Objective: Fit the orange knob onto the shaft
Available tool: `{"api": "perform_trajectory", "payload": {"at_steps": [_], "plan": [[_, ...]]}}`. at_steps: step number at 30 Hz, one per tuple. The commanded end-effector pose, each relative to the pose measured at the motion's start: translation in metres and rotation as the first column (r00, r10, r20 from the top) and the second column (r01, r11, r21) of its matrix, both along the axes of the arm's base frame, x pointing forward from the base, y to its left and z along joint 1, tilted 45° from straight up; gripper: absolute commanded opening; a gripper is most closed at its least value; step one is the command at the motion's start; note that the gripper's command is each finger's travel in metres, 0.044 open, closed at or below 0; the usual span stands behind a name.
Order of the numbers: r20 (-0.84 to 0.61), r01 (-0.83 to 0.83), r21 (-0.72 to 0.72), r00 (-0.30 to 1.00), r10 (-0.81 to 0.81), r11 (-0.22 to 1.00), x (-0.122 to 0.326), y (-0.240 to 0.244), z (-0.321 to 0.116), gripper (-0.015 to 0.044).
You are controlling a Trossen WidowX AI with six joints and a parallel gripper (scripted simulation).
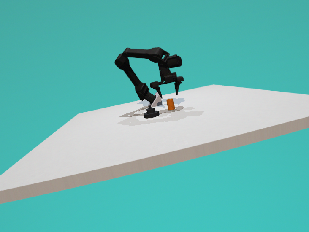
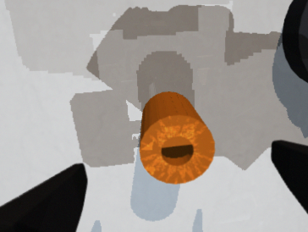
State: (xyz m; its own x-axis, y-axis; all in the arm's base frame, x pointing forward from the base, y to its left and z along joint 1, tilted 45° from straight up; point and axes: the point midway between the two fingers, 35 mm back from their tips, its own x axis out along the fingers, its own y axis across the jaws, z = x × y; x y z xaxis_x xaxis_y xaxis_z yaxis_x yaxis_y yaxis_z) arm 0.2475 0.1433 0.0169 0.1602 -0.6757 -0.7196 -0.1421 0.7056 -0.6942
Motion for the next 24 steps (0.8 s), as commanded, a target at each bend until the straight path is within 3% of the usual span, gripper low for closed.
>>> {"api": "perform_trajectory", "payload": {"at_steps": [1, 24], "plan": [[-0.003, -0.007, -0.008, 1.000, 0.007, 1.000, 0.001, -0.006, -0.005, 0.0440], [-0.002, -0.007, -0.009, 1.000, 0.007, 1.000, 0.007, -0.031, -0.032, 0.0440]]}}
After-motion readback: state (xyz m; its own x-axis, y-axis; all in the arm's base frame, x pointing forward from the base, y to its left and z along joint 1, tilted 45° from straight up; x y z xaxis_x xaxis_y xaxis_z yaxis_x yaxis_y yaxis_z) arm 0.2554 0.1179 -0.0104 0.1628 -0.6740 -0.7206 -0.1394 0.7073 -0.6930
